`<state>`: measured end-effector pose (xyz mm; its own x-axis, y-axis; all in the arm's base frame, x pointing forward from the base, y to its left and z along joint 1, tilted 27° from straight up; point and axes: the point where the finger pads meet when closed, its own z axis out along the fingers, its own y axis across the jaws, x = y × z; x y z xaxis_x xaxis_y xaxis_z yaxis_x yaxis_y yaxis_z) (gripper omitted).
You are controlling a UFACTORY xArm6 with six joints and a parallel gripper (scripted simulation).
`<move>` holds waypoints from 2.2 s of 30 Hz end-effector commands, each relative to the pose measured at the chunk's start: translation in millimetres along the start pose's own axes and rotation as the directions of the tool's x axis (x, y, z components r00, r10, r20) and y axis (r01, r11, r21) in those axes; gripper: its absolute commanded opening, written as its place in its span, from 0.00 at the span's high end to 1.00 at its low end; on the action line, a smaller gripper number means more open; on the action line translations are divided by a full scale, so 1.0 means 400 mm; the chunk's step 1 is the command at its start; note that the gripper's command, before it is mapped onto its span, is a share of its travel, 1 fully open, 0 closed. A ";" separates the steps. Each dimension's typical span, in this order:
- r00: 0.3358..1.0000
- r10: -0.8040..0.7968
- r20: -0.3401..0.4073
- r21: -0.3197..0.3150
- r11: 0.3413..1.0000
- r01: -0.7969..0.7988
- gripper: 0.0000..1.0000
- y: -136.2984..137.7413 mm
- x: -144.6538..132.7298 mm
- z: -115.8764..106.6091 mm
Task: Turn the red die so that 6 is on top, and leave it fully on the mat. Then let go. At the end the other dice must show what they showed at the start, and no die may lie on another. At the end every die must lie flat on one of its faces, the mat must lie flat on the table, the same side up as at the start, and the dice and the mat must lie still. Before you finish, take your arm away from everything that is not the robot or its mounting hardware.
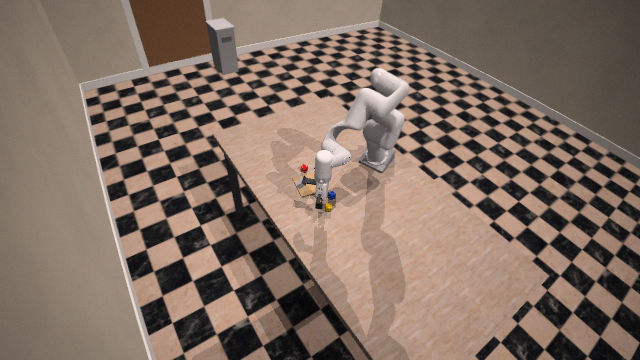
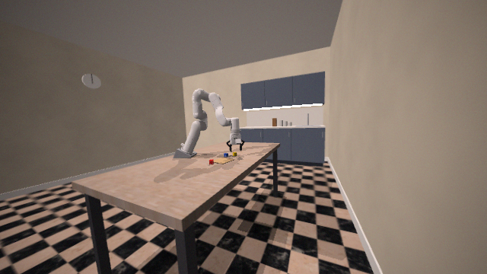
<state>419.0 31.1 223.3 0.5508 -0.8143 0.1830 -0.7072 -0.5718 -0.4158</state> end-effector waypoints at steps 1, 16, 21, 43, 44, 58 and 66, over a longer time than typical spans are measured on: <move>1.000 0.000 -0.002 0.003 1.000 0.000 0.00 -0.003 0.002 -0.003; 1.000 0.000 -0.002 0.003 1.000 0.000 0.00 -0.003 0.002 -0.145; 1.000 0.000 -0.002 0.003 1.000 0.000 0.00 -0.002 0.001 -0.225; 0.999 0.044 0.008 -0.034 0.998 -0.044 0.00 0.111 0.103 -0.227; 0.998 0.061 0.011 -0.042 0.997 -0.061 0.00 0.154 0.136 -0.222; 0.986 0.164 0.020 -0.039 0.986 -0.163 0.00 0.415 0.277 -0.218; 0.980 0.197 0.013 -0.021 0.980 -0.197 0.00 0.504 0.306 -0.227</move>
<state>311.8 -176.0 246.0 0.4095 -0.9073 0.0956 -0.8154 -0.4110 -0.4077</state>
